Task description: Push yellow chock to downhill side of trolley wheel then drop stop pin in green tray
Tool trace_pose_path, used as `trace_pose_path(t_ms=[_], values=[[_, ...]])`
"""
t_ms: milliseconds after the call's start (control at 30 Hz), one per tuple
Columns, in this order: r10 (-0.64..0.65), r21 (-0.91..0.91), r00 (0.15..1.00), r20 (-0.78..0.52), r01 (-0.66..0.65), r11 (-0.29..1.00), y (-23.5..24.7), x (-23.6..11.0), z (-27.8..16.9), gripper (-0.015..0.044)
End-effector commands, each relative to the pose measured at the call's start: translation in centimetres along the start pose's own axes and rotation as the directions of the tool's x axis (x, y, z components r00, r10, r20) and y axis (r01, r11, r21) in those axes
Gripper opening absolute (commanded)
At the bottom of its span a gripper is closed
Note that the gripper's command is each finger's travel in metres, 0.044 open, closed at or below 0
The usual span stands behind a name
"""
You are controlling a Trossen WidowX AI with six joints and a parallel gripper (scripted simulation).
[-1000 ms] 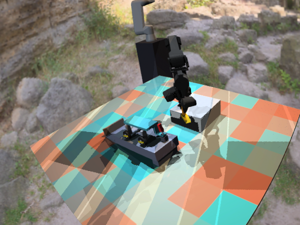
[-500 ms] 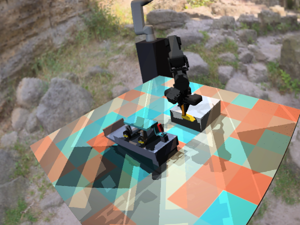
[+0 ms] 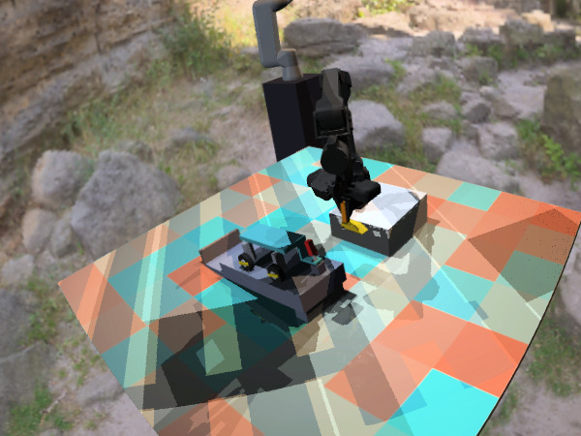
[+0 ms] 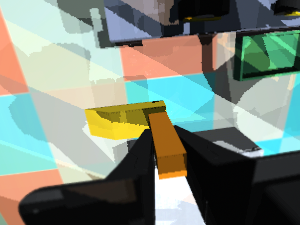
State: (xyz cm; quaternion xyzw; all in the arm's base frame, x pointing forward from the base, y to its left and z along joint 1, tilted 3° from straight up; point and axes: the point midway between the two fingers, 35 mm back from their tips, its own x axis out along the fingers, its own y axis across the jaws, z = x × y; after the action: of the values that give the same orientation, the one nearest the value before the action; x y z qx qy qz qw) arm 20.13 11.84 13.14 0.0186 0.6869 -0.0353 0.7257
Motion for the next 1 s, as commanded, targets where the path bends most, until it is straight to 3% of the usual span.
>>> trace_pose_path(t_ms=[0,967], values=[[-0.007,-0.003,1.0,-0.008,0.007,1.0,-1.3,0.2,0.1,0.0],[-0.017,-0.003,1.0,-0.005,0.017,1.0,-11.6,0.3,3.2,0.0]])
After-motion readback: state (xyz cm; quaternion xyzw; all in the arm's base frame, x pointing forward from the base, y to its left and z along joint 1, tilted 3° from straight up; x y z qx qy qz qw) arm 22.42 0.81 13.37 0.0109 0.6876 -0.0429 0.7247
